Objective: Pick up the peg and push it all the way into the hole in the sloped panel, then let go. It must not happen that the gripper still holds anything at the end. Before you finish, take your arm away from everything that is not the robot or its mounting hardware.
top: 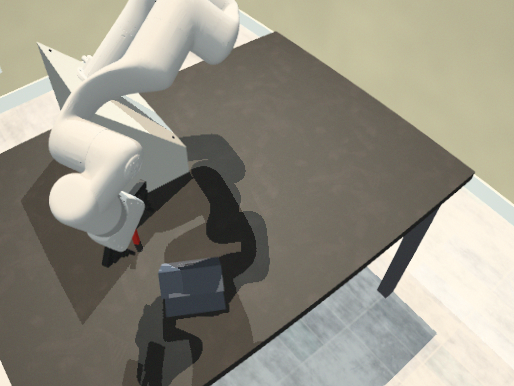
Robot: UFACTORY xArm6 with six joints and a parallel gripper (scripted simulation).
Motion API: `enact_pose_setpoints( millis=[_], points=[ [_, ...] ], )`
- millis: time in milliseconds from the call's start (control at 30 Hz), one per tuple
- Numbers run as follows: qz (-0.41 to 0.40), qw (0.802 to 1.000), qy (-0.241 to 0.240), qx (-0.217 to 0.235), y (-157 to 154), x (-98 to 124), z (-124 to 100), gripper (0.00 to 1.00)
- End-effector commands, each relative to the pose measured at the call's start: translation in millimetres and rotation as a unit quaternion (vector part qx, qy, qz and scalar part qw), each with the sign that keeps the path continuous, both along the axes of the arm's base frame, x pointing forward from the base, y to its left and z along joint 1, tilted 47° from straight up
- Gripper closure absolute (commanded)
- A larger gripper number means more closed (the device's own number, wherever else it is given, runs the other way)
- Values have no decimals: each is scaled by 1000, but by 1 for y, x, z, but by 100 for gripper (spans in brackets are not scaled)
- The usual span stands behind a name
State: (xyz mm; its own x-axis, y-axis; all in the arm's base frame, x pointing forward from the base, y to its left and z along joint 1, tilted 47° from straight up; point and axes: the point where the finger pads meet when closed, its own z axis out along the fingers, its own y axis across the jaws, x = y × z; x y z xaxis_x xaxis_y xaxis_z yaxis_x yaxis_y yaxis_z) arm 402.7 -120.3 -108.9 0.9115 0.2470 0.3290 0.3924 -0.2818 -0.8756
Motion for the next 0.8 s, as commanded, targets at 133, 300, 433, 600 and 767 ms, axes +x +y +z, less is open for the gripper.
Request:
enact_pose_setpoints(
  millis=[133,300,433,600,767],
  points=[
    [9,998,-67,0,5,3,-1,0],
    [18,993,-119,-1,11,4,-3,0],
    [26,987,-160,-3,15,4,-4,0],
    [32,981,-190,-5,18,5,-5,0],
    [43,970,-239,-9,23,4,-7,0]
  ],
)
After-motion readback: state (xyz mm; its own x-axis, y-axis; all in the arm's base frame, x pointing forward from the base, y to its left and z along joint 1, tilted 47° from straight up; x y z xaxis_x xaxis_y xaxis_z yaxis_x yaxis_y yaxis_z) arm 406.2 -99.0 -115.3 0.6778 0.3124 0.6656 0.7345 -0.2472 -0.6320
